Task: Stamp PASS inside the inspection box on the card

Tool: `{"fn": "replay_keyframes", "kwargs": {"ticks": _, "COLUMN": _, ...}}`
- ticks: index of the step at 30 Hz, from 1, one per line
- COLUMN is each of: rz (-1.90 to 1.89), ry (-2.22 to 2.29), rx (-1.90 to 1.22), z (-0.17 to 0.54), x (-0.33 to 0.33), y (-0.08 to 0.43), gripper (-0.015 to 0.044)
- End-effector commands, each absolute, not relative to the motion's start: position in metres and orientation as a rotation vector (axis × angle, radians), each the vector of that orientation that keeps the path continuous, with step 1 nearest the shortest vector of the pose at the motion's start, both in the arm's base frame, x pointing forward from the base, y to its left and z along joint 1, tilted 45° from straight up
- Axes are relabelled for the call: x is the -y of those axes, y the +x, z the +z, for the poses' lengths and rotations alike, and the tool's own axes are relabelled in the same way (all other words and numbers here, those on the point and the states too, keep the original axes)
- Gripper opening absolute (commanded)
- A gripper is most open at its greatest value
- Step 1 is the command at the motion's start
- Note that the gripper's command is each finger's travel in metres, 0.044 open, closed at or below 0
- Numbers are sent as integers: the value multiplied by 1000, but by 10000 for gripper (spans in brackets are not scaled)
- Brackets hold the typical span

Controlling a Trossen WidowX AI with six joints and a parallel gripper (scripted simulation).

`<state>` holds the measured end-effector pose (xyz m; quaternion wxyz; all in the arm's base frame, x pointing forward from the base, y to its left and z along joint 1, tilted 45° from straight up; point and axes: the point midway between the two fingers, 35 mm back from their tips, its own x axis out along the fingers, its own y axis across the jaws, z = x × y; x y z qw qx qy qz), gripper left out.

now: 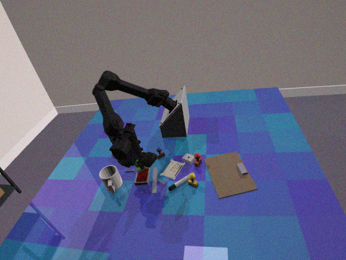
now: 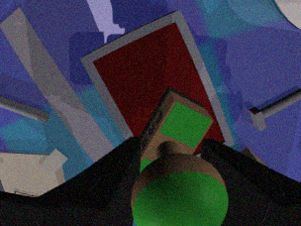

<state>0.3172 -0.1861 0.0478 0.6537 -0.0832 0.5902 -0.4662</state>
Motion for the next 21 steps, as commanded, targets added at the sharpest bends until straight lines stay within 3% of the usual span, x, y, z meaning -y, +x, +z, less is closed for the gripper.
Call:
{"fn": "replay_keyframes", "kwargs": {"ticks": 1, "rz": -1062, "ry": -186, "rx": -1322, "z": 56, "x": 182, "y": 320, "gripper": 0}}
{"fn": "replay_keyframes", "kwargs": {"ticks": 21, "rz": -1016, "ry": -223, "rx": -1355, "z": 49, "x": 146, "y": 321, "gripper": 0}}
